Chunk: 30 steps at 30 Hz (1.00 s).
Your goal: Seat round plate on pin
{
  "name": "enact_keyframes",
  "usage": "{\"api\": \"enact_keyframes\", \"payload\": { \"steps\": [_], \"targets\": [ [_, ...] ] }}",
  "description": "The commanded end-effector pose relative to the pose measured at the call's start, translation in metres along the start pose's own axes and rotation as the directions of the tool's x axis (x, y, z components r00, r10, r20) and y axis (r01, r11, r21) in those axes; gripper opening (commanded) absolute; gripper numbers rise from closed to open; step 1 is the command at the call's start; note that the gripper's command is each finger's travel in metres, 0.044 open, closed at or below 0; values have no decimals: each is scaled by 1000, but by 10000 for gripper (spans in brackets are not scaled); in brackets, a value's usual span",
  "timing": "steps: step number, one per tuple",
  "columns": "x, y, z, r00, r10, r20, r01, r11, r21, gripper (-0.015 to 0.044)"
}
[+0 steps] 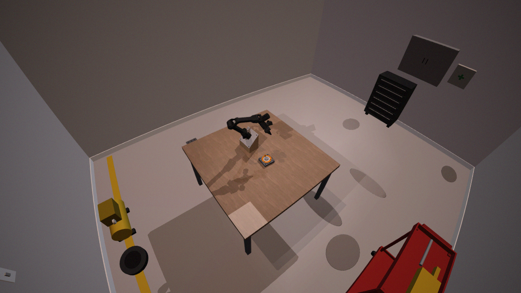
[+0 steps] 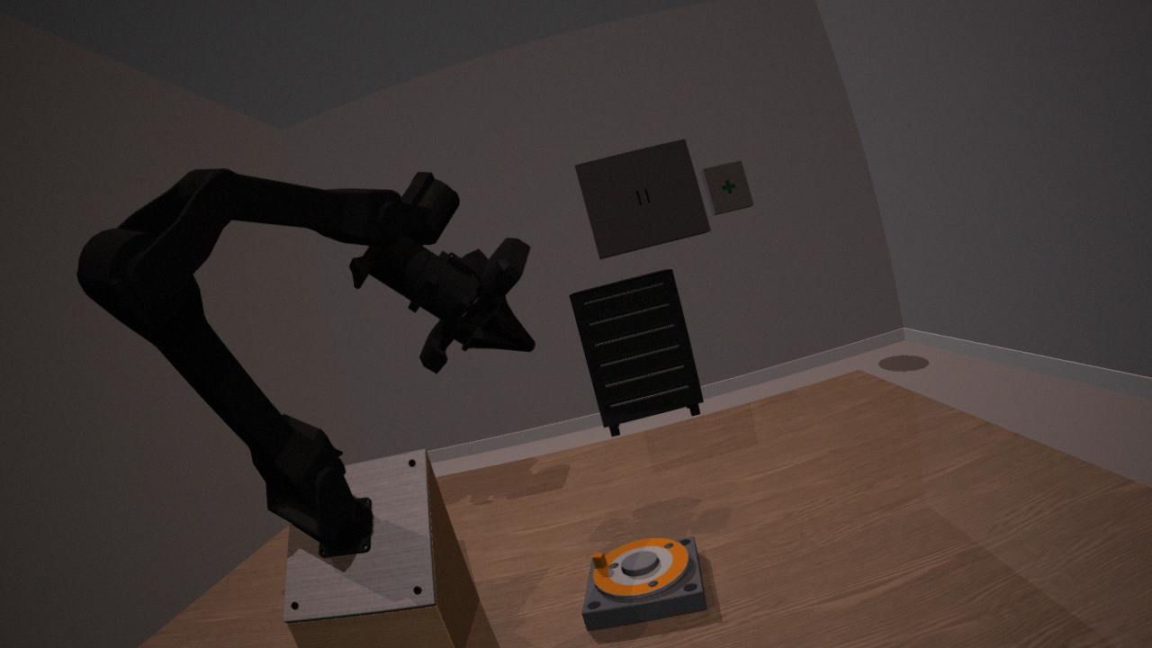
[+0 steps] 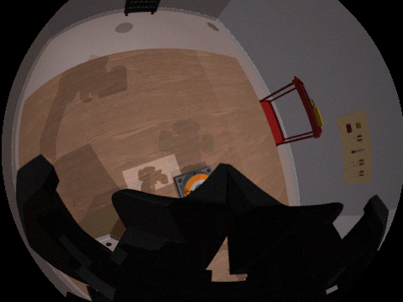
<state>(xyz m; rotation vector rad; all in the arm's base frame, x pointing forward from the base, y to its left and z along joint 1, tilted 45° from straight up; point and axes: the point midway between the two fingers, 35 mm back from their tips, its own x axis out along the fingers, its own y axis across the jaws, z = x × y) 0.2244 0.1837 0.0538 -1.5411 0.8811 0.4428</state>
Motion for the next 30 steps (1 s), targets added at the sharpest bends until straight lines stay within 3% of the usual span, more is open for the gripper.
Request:
{"api": "enact_keyframes", "payload": {
  "steps": [1, 5, 10, 15, 30],
  "targets": [
    [47, -4, -37, 979, 105, -176, -43, 944, 327, 0],
    [71, -3, -64, 943, 175, -284, -7, 861, 509, 0],
    [112, 9, -125, 812, 345, -471, 191, 605, 773, 0],
    [125, 18, -157, 731, 428, -532, 322, 470, 822, 0],
    [145, 28, -175, 726, 433, -534, 330, 462, 823, 0]
  ]
}}
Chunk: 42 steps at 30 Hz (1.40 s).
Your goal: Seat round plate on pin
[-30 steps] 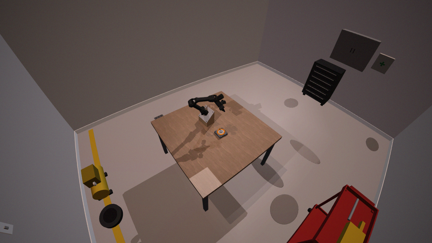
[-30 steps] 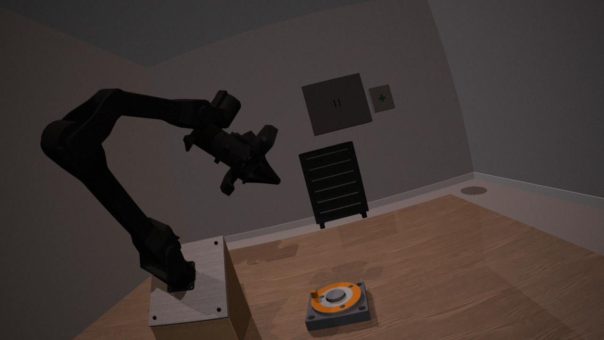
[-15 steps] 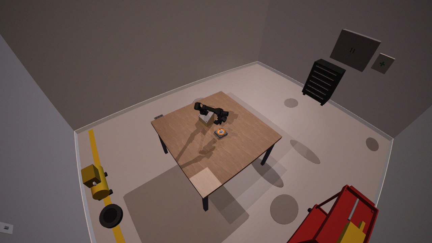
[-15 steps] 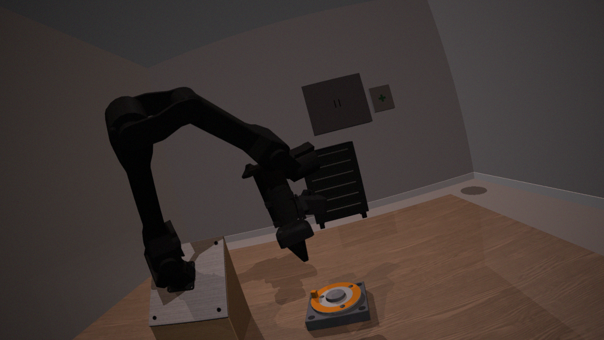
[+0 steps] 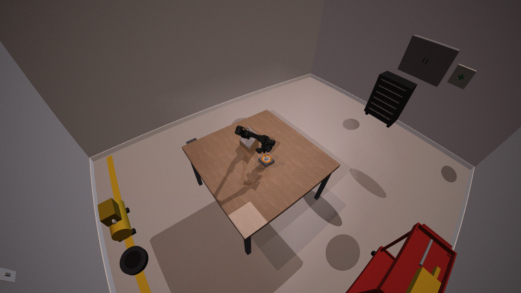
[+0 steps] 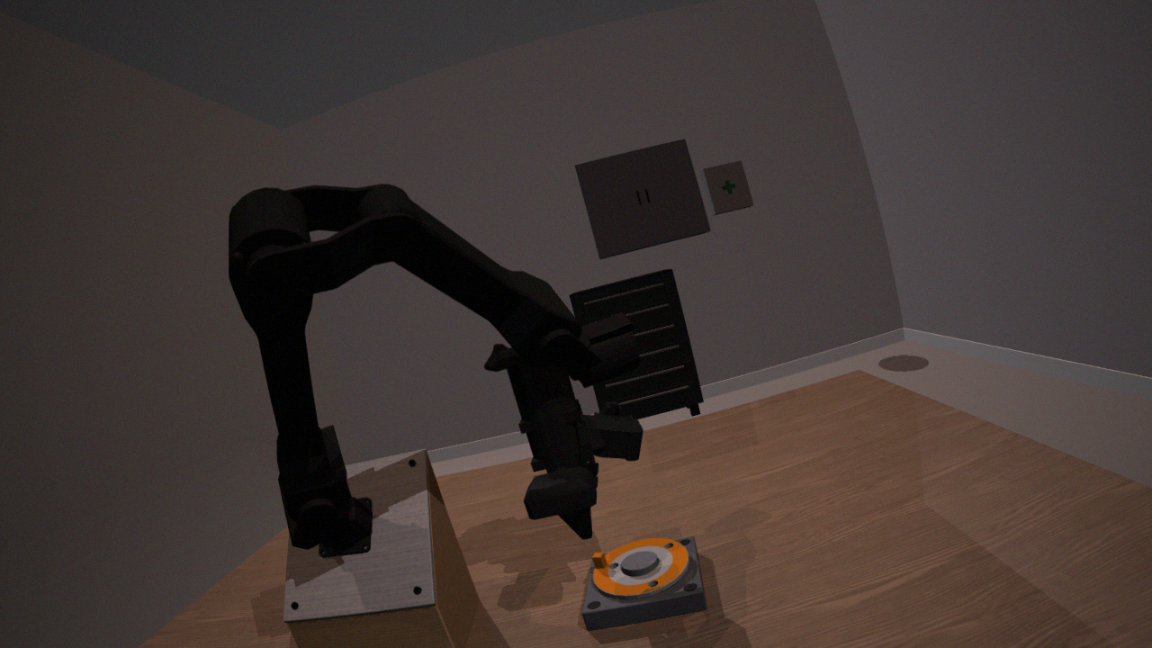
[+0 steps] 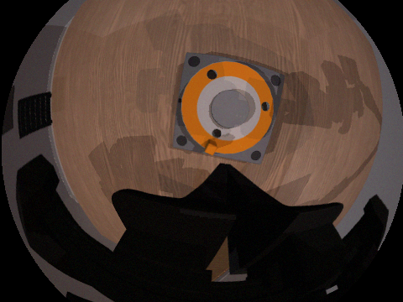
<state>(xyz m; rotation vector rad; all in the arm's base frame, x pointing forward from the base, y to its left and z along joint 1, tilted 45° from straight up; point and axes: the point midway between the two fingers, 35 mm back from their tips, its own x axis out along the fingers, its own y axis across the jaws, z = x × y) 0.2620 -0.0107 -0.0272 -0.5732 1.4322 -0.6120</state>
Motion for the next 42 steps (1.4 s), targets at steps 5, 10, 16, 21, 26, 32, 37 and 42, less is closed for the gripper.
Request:
{"api": "enact_keyframes", "payload": {
  "steps": [5, 10, 16, 21, 26, 32, 37, 42],
  "targets": [
    [37, -4, -5, 1000, -11, -14, 11, 1000, -4, 0],
    [38, -3, -5, 1000, -11, -14, 11, 1000, -4, 0],
    [38, 4, -4, 1000, -11, -14, 11, 1000, -4, 0],
    [38, 10, -2, 1000, -10, -14, 10, 1000, -4, 0],
    [39, 16, -1, 1000, -10, -14, 10, 1000, -4, 0],
    [39, 23, 3, 1000, -10, -13, 10, 1000, -4, 0],
    [39, 30, 6, 1000, -10, -13, 10, 1000, -3, 0],
    [38, 35, 11, 1000, -9, -13, 9, 1000, -3, 0]
  ]
}}
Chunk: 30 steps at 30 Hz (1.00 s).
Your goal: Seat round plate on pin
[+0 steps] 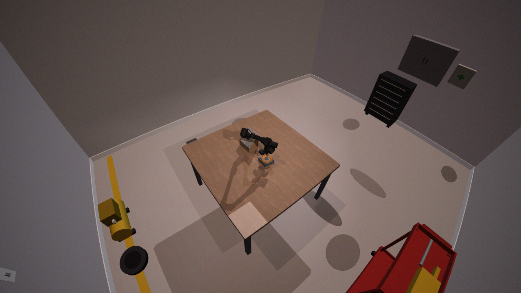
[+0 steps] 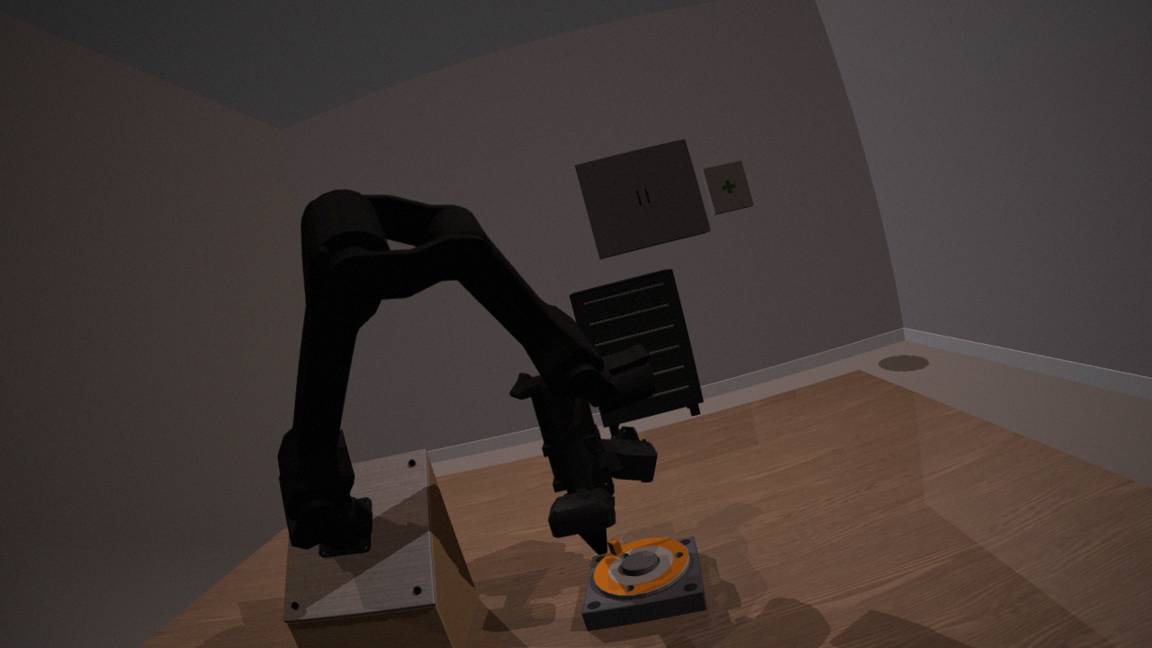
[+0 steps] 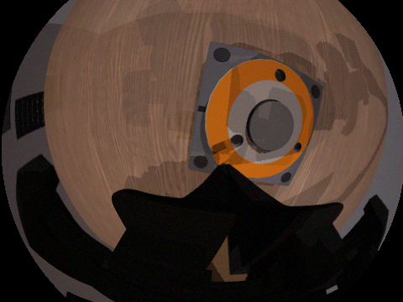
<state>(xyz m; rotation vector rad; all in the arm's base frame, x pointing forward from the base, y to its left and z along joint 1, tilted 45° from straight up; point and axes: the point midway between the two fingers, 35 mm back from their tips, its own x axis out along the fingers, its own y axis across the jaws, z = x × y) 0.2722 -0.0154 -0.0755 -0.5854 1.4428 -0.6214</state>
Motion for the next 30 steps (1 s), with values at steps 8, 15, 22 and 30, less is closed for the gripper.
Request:
{"api": "enact_keyframes", "payload": {
  "steps": [8, 15, 22, 30],
  "targets": [
    [-3, 10, 10, 1000, 4, -1, -4, 1000, 4, 0],
    [-4, 14, 18, 1000, 4, -1, -4, 1000, 4, 0],
    [-4, 16, 22, 1000, 4, -1, -4, 1000, 4, 0],
    [-4, 17, 26, 1000, 4, -1, -4, 1000, 5, 0]
  ]
}}
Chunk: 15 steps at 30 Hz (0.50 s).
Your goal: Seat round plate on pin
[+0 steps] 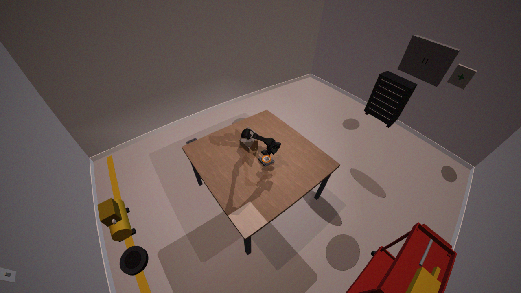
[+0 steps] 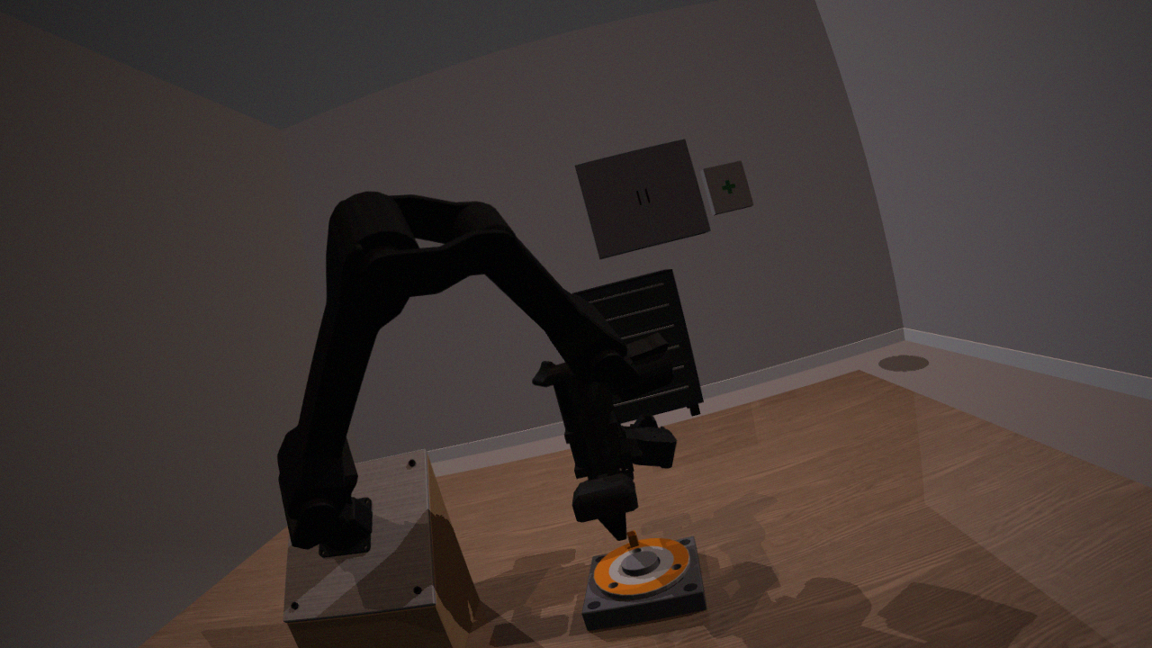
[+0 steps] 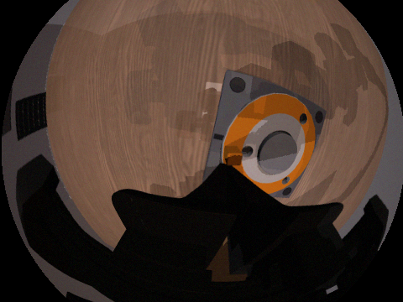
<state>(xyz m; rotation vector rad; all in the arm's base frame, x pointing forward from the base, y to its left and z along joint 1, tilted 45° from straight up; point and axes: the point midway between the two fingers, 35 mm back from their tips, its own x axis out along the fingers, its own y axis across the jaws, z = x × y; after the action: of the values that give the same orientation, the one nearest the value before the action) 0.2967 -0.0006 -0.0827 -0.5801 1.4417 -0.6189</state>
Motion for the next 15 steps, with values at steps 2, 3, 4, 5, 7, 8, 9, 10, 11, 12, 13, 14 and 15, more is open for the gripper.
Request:
{"api": "enact_keyframes", "payload": {
  "steps": [2, 3, 4, 5, 7, 8, 9, 10, 11, 12, 13, 14, 15],
  "targets": [
    [1, 1, 3, 1000, -1, -2, 1, 1000, 2, 0],
    [1, 1, 4, 1000, -1, -2, 1, 1000, 2, 0],
    [1, 1, 4, 1000, -1, -2, 1, 1000, 2, 0],
    [1, 1, 5, 1000, -1, -2, 1, 1000, 2, 0],
    [1, 1, 6, 1000, -1, -2, 1, 1000, 2, 0],
    [2, 1, 7, 1000, -1, -2, 1, 1000, 2, 0],
    [1, 1, 7, 1000, -1, -2, 1, 1000, 2, 0],
    [-2, 1, 7, 1000, 0, -2, 0, 1000, 2, 0],
    [-5, 2, 7, 1000, 0, -2, 0, 1000, 2, 0],
    [-11, 2, 7, 1000, 1, -2, -1, 1000, 2, 0],
    [-17, 2, 7, 1000, 1, -2, -1, 1000, 2, 0],
    [-23, 2, 7, 1000, 1, -2, -1, 1000, 2, 0],
    [-29, 1, 6, 1000, 2, -2, -2, 1000, 2, 0]
  ]
}}
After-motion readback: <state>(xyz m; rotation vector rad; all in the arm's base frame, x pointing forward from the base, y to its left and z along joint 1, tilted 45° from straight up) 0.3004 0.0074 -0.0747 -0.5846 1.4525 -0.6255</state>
